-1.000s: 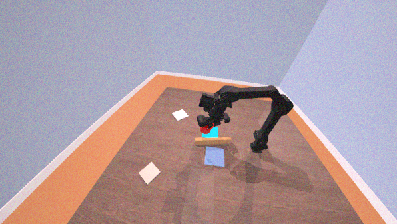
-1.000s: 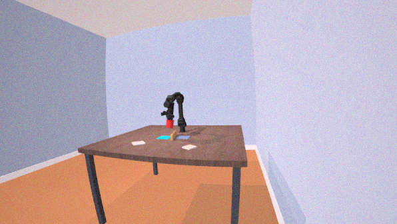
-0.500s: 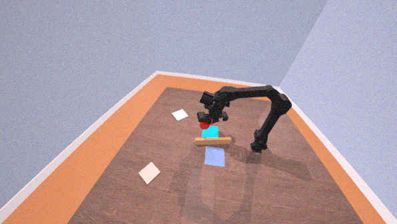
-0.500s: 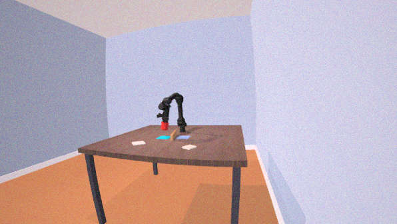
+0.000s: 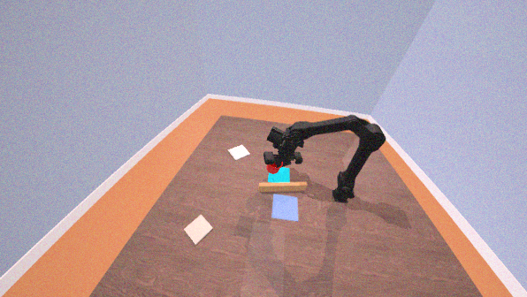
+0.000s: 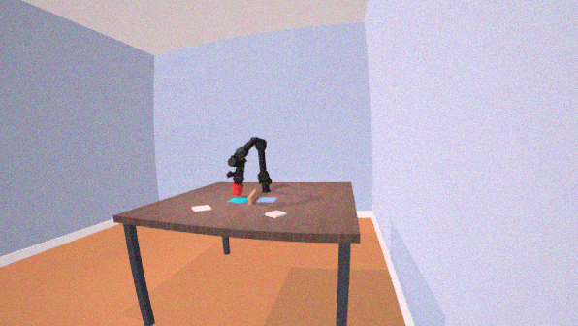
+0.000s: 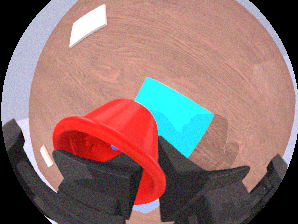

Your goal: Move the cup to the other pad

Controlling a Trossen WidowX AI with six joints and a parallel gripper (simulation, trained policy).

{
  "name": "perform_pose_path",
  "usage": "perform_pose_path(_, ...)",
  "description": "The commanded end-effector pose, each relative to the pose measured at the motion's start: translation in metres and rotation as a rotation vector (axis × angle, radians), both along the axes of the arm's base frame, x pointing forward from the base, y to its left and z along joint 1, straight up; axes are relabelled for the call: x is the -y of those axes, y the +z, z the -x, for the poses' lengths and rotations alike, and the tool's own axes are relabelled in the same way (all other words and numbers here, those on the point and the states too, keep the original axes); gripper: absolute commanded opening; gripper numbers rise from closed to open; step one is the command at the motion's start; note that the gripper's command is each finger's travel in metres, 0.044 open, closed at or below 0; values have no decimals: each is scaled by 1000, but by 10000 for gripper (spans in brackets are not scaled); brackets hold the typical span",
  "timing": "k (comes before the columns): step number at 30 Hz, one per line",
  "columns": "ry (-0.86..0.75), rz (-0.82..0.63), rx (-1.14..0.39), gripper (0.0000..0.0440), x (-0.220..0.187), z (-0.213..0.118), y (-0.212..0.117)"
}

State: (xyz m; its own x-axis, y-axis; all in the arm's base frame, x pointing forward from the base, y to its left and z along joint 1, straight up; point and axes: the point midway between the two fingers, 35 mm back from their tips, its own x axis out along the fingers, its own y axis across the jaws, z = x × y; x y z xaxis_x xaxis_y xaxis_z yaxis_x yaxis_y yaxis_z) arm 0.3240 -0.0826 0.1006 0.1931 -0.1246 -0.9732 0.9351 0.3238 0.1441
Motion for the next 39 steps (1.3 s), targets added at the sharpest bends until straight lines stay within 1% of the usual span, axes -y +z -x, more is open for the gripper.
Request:
perform_pose_path(1,-8,2,-10,0,3,5,-12)
perform_pose_path(10,-36,-5,-45,22,5,21,-34)
perform_pose_path(14,-50,-5,-35,65,9,23,-38)
perform_pose_path(18,-63,-3,16,154,15,17,-32)
perform_pose_path(19,-65,-5,28,161,15,16,-30)
perform_pose_path(21,-68,-5,49,161,17,14,-26)
perform_pose_path(29,-57,-20,95,192,15,20,-13)
perform_pose_path(39,-56,-26,156,255,17,28,8)
